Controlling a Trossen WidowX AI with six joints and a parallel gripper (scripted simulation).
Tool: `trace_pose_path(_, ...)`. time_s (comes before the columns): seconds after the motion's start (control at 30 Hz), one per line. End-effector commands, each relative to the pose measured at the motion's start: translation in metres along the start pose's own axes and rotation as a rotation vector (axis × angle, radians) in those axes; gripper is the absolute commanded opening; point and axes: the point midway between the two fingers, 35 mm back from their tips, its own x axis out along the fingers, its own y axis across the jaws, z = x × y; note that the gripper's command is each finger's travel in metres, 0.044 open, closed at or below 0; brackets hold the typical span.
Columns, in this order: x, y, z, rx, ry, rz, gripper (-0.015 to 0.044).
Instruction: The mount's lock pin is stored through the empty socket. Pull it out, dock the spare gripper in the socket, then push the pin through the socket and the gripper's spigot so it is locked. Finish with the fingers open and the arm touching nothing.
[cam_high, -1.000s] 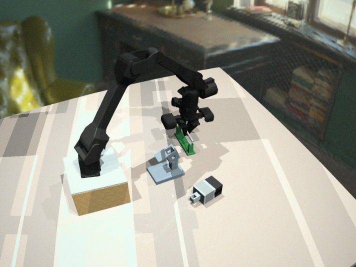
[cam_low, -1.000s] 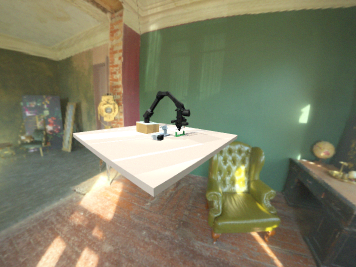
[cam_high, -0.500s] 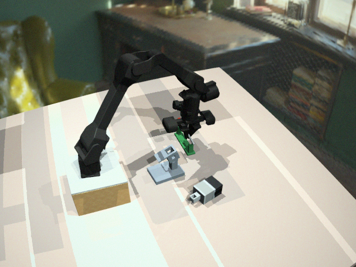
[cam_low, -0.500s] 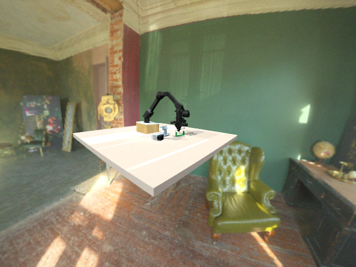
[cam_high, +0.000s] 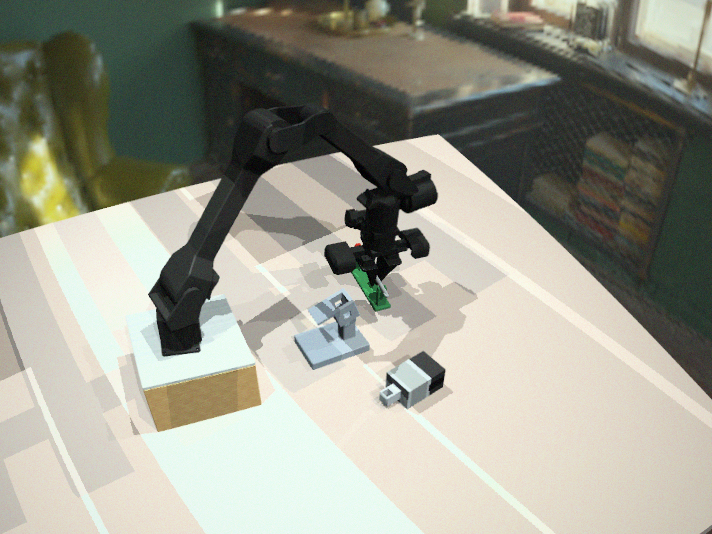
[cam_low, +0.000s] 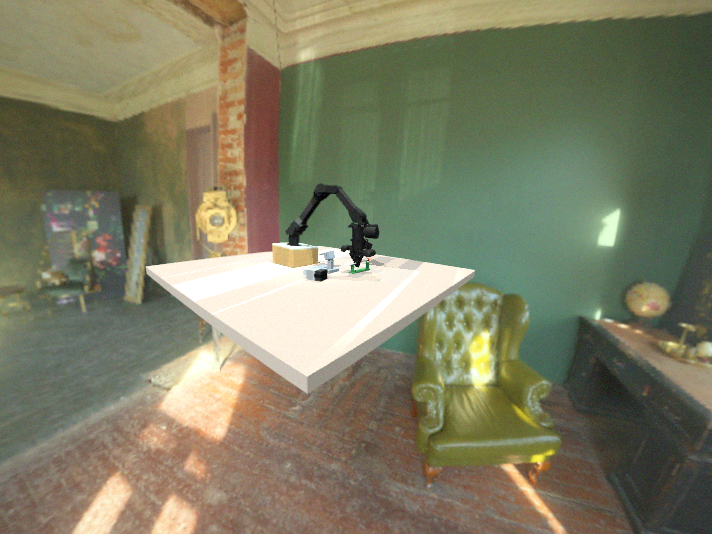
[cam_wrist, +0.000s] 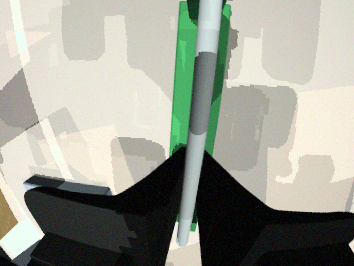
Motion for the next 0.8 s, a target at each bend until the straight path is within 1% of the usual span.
trace_pose_path(0.0, 0.0054, 0.0007, -0.0007, -0.002, 0.0, 0.0, 0.0)
trace_pose_path(0.77, 0.0095, 0.0017, -0.0014, -0.004, 0.0, -0.001, 0.0)
